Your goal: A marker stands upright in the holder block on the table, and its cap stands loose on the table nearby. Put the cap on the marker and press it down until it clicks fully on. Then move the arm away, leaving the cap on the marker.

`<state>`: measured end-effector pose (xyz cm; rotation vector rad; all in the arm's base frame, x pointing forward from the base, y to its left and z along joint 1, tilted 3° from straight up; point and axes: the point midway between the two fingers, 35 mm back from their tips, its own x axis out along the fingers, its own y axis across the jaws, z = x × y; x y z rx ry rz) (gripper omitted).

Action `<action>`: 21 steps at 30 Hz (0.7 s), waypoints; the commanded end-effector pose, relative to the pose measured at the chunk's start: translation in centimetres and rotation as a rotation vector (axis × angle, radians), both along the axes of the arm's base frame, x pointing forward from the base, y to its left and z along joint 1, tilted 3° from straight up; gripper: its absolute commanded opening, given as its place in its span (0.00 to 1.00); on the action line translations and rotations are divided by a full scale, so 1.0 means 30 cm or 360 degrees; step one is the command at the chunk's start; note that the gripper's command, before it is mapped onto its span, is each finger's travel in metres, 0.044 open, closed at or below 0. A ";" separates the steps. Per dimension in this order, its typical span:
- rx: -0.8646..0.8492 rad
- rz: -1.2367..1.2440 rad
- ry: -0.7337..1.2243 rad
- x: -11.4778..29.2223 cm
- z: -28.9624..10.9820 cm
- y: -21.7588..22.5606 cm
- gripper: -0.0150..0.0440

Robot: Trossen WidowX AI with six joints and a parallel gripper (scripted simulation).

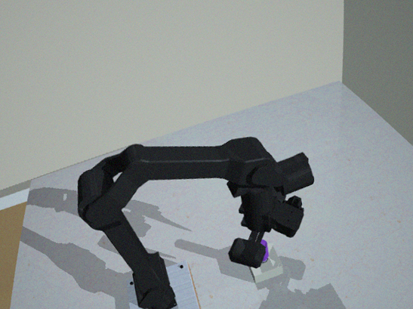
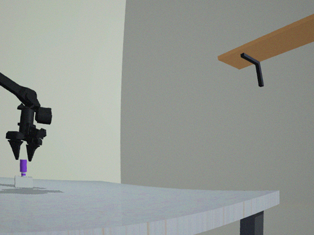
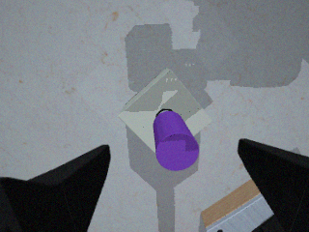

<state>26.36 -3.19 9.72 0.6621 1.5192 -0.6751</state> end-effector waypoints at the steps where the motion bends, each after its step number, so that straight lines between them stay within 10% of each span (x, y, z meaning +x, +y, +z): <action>1: -0.0003 0.0002 -0.0026 0.002 0.138 -0.001 1.00; 6: -0.0003 0.0002 -0.0026 0.002 0.144 -0.001 1.00; 15: 0.0044 0.1058 -0.0041 -0.005 0.113 -0.002 0.60; 21: 0.0045 0.1084 -0.0042 -0.006 0.112 -0.002 0.33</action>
